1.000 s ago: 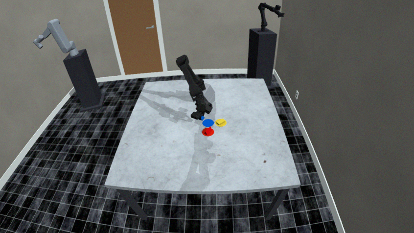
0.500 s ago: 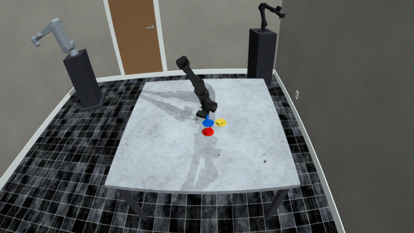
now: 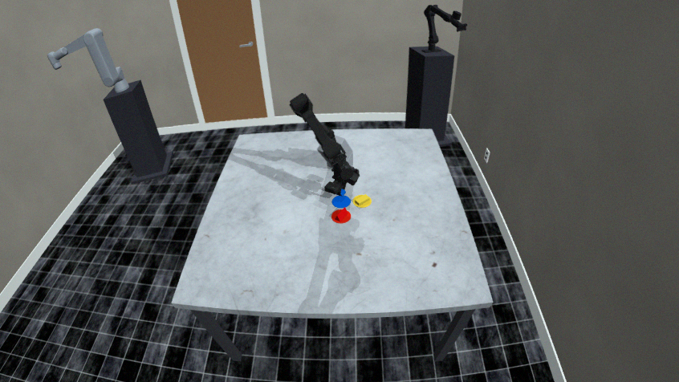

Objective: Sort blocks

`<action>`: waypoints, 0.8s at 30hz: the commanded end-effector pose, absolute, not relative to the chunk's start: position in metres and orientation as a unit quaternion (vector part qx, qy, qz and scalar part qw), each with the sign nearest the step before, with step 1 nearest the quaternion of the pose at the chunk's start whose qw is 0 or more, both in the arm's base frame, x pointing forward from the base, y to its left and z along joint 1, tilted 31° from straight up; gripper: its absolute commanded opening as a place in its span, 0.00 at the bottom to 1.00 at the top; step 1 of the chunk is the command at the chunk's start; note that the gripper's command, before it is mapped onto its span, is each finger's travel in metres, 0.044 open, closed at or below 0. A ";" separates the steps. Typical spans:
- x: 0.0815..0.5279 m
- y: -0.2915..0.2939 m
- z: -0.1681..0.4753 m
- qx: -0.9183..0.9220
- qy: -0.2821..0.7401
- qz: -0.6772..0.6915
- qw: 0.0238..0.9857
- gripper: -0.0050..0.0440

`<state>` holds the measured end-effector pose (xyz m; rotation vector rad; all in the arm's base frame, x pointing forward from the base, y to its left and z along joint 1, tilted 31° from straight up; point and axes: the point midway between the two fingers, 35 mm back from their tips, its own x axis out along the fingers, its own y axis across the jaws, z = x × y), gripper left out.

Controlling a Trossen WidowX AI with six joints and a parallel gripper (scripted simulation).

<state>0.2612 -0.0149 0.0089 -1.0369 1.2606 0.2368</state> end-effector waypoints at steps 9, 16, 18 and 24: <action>0.265 -0.025 -0.009 -0.463 0.564 0.106 0.676 0.28; 0.265 -0.024 -0.009 -0.462 0.563 0.105 0.676 0.28; 0.266 -0.025 -0.010 -0.462 0.564 0.106 0.676 0.28; 0.270 -0.028 -0.019 -0.462 0.564 0.107 0.676 0.28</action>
